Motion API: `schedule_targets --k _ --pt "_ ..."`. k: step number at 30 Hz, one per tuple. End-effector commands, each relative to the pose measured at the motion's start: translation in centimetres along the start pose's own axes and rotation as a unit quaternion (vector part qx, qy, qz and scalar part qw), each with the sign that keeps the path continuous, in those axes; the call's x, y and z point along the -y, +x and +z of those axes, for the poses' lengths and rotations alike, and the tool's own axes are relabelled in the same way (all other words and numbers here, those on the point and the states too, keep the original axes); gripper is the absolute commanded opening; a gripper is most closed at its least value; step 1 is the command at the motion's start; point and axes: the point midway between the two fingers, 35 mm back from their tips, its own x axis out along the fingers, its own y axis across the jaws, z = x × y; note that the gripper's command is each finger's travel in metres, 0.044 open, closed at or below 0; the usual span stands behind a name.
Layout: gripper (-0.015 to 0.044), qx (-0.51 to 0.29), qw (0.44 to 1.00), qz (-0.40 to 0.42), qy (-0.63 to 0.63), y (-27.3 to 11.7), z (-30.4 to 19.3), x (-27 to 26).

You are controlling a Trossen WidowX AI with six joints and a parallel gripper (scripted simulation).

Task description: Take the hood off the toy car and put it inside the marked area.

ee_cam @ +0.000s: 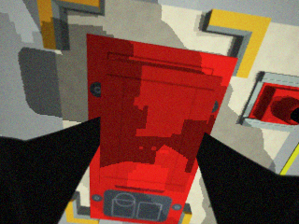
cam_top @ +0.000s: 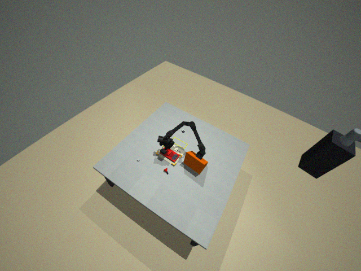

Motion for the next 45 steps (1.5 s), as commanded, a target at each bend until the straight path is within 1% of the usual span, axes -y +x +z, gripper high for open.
schedule_targets --k 1,5,15,16,45 --pt "0.0302 0.000 1.000 0.000 0.001 0.0 0.0 0.0" --pt "0.0275 0.000 1.000 0.000 0.001 0.0 0.0 0.0" --pt "0.0012 0.000 1.000 0.000 0.000 -0.5 0.0 0.0" --pt "0.0000 0.000 1.000 0.000 0.000 -0.6 0.0 0.0" --pt "0.0000 0.000 1.000 0.001 0.000 -2.5 0.0 0.0"
